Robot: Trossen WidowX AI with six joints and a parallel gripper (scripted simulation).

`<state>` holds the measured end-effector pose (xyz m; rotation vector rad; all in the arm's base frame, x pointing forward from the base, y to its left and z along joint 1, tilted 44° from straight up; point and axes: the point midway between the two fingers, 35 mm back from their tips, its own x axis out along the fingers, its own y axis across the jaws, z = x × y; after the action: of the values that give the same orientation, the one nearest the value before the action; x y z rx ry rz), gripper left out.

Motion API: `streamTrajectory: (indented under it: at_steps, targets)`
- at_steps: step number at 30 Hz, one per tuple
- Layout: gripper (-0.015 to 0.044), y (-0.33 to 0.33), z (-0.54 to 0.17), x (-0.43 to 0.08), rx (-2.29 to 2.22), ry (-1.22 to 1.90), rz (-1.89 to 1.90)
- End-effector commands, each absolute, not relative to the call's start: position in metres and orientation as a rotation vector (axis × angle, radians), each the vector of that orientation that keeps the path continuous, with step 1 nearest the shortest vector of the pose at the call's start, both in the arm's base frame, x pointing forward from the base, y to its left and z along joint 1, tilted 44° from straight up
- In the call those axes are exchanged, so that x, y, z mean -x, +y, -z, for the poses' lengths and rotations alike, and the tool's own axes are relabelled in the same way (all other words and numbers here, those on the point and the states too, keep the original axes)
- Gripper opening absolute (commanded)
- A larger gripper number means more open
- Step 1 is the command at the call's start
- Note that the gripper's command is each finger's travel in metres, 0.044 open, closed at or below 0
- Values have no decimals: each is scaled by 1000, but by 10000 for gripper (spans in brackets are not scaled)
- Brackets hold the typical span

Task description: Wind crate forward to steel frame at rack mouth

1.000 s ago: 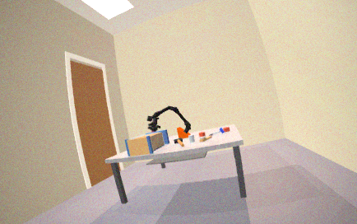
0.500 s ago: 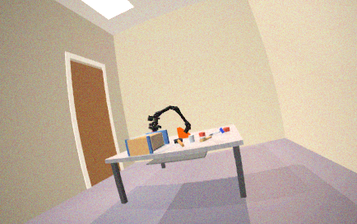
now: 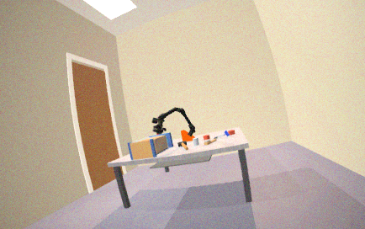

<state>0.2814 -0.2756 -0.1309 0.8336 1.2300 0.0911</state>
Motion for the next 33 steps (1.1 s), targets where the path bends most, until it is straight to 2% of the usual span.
streamTrajectory:
  at_steps: [1, 33]
  targets:
    - [0, -262, 122, -287, -854, 1229, -116]
    - [0, -225, 89, -287, -857, 1230, -118]
